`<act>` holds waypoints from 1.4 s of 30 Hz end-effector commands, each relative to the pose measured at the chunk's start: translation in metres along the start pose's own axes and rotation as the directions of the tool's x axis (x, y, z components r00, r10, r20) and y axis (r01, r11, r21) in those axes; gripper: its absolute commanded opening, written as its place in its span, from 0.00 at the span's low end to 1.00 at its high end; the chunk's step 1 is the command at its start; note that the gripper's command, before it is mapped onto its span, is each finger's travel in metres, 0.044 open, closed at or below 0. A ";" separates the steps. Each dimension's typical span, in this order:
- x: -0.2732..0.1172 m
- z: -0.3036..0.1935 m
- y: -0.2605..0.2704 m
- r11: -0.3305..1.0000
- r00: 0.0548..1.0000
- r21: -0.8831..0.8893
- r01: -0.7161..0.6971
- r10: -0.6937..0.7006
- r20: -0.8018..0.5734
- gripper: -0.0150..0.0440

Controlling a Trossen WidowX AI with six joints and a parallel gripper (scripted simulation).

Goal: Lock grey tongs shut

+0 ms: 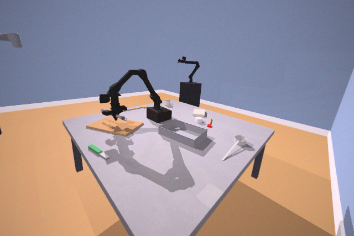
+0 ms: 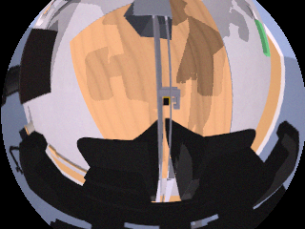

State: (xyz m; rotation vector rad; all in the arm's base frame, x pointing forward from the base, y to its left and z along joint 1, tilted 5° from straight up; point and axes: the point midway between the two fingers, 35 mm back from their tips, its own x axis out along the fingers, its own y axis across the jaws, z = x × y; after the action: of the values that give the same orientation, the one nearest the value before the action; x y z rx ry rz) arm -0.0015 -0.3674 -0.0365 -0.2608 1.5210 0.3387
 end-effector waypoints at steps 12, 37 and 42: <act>0.000 0.000 0.000 1.000 1.000 0.000 0.000 0.000 0.000 0.67; -0.083 0.147 0.036 1.000 1.000 -0.001 0.001 -0.001 0.013 1.00; -0.091 0.147 0.036 1.000 1.000 -0.004 0.003 -0.003 0.013 1.00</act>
State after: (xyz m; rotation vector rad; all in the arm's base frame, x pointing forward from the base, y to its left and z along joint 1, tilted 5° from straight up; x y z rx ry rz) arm 0.1198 -0.2866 0.0537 -0.2687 1.5070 0.3483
